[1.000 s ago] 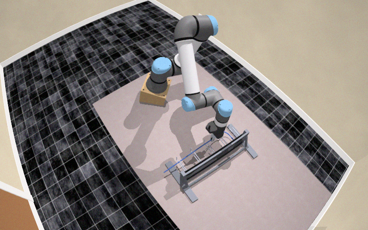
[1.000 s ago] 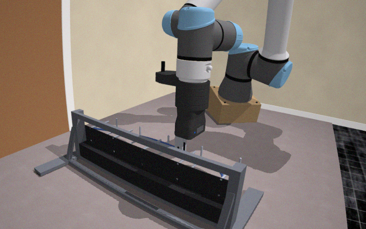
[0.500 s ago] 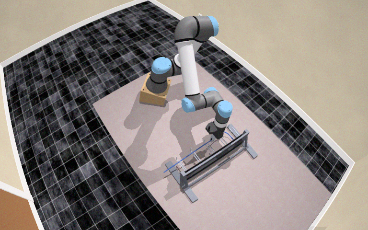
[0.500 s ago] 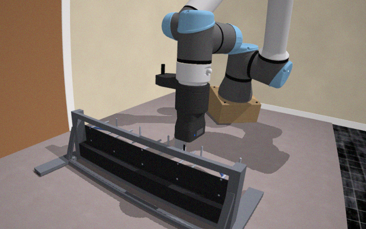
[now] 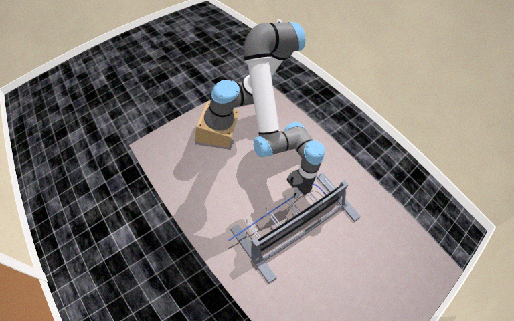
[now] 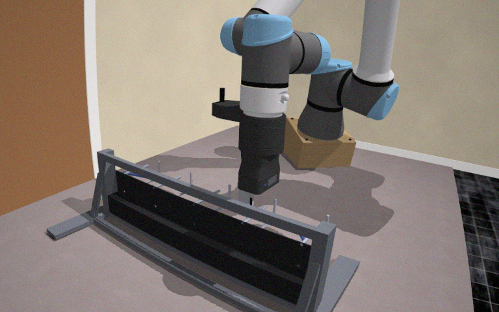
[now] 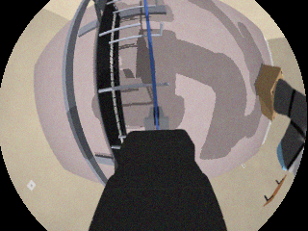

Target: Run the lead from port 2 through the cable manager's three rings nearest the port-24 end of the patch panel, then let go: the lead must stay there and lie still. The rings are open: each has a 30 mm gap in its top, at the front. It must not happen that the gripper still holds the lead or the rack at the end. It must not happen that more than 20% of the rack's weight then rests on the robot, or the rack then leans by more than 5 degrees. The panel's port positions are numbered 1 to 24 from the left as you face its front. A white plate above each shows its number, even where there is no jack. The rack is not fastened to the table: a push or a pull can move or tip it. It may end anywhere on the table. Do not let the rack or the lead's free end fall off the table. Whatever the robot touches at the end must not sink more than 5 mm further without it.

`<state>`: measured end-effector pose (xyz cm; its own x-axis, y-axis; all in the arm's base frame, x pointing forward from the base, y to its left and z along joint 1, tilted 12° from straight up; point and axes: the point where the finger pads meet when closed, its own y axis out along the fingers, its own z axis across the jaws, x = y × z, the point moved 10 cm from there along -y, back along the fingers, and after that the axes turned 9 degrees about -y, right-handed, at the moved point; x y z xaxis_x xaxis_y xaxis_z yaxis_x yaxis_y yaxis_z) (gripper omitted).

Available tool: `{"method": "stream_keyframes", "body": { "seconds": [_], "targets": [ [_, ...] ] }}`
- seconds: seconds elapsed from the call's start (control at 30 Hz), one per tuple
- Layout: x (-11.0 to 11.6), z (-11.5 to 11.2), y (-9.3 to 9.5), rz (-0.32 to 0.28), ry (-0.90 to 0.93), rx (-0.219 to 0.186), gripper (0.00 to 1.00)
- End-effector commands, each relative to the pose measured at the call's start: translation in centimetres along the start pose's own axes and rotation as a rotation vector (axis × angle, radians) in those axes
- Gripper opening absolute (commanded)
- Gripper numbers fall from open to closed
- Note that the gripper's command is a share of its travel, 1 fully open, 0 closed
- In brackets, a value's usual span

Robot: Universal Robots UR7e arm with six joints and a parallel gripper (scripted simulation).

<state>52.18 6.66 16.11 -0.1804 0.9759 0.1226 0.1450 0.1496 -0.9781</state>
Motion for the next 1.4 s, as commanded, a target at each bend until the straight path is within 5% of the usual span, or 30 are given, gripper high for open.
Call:
{"method": "stream_keyframes", "body": {
  "seconds": [0.0, 1.37],
  "targets": [
    [0.0, -0.1, -0.1, -0.001, -0.001, -0.003, 0.0],
    [-0.6, -4.0, -0.1, -0.001, -0.001, -0.003, 0.0]
  ]
}}
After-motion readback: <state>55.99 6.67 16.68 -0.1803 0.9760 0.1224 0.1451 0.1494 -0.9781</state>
